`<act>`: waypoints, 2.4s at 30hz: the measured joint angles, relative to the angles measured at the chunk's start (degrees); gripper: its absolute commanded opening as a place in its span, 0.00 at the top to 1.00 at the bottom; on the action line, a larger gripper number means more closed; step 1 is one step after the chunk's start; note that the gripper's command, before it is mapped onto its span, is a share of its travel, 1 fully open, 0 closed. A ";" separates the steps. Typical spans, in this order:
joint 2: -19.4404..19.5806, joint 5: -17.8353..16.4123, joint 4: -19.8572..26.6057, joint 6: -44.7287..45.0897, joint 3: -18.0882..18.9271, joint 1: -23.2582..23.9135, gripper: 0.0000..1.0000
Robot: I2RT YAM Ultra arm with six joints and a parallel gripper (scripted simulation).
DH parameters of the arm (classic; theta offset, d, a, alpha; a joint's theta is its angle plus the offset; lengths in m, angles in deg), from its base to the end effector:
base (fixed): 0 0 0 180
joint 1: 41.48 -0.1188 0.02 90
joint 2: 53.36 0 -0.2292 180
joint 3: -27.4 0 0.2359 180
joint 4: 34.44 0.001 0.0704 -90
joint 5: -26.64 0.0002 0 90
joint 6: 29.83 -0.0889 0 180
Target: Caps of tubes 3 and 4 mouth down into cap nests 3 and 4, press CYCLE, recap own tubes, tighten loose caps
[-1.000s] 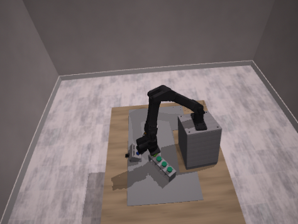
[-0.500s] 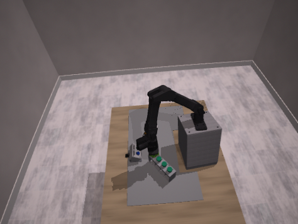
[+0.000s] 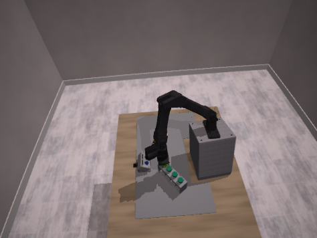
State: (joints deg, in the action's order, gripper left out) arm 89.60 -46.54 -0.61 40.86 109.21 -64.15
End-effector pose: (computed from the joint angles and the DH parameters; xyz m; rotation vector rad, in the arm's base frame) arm 0.2892 0.0940 -0.1047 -0.1101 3.0791 -0.4733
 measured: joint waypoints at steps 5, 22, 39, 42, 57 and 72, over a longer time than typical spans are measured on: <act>0.00 0.00 0.00 8.74 0.00 0.00 0.51; 0.00 0.00 -0.02 38.12 -0.13 0.00 0.51; 0.00 0.00 -0.02 41.33 -0.15 0.00 1.00; 0.00 0.00 -0.02 39.60 -0.15 0.00 1.00; 0.00 0.02 -0.02 18.64 -0.15 0.00 1.00; 0.00 0.04 0.00 -1.38 -0.15 0.02 0.51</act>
State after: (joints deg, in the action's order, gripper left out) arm 89.60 -46.50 -0.61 39.48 109.06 -64.13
